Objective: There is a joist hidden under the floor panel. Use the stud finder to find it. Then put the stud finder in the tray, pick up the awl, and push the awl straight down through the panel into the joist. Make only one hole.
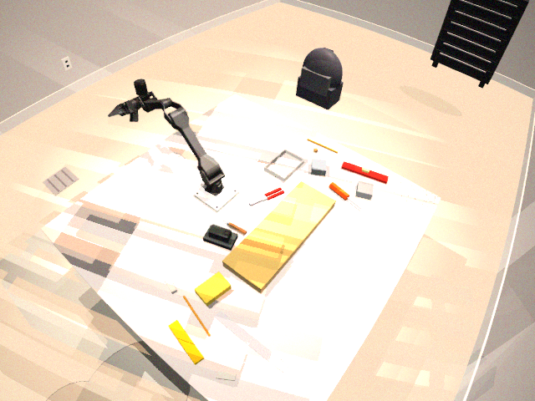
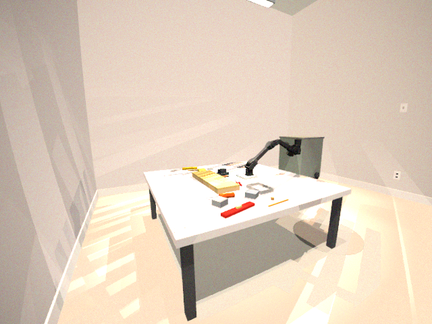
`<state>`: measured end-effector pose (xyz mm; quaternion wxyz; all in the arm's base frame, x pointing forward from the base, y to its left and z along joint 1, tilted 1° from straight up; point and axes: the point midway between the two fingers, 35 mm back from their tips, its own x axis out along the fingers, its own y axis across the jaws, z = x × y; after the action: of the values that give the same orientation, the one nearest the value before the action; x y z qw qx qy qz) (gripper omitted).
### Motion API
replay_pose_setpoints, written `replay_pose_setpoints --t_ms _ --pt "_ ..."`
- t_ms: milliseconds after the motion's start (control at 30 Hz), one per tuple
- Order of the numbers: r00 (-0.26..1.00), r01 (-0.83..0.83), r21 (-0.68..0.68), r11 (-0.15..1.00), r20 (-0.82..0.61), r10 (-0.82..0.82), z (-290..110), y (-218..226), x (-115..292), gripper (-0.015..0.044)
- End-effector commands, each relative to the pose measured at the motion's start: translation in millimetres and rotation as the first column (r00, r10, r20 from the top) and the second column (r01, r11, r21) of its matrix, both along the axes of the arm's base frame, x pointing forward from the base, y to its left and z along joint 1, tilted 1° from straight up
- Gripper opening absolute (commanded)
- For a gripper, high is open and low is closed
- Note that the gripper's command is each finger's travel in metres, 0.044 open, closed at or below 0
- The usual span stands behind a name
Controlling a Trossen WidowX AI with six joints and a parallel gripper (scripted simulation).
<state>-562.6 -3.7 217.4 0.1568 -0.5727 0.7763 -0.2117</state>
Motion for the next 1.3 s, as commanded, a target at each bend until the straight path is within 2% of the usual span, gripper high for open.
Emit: replay_pose_setpoints --t_ms 0,200,300,400,533,733,967,1133,1267 --pt "1.0 0.004 0.0 1.0 0.002 -0.004 0 1 0 0.0426" --pt "0.986 0.153 -0.016 0.988 0.066 -0.151 3 56 0 0.044" --pt "0.955 0.271 -0.03 0.962 0.13 -0.265 5 107 7 0.044" --pt "0.91 0.387 -0.038 0.921 0.175 -0.375 11 137 8 0.044" --pt "0.815 0.545 -0.051 0.837 0.266 -0.515 13 207 30 0.044" --pt "0.634 0.74 -0.062 0.669 0.396 -0.664 14 303 81 0.044" --pt "0.372 0.912 -0.064 0.406 0.544 -0.752 14 400 165 0.044" --pt "0.247 0.963 -0.067 0.262 0.616 -0.748 14 441 221 0.044" --pt "0.102 0.995 -0.057 0.087 0.684 -0.722 11 478 284 0.044"
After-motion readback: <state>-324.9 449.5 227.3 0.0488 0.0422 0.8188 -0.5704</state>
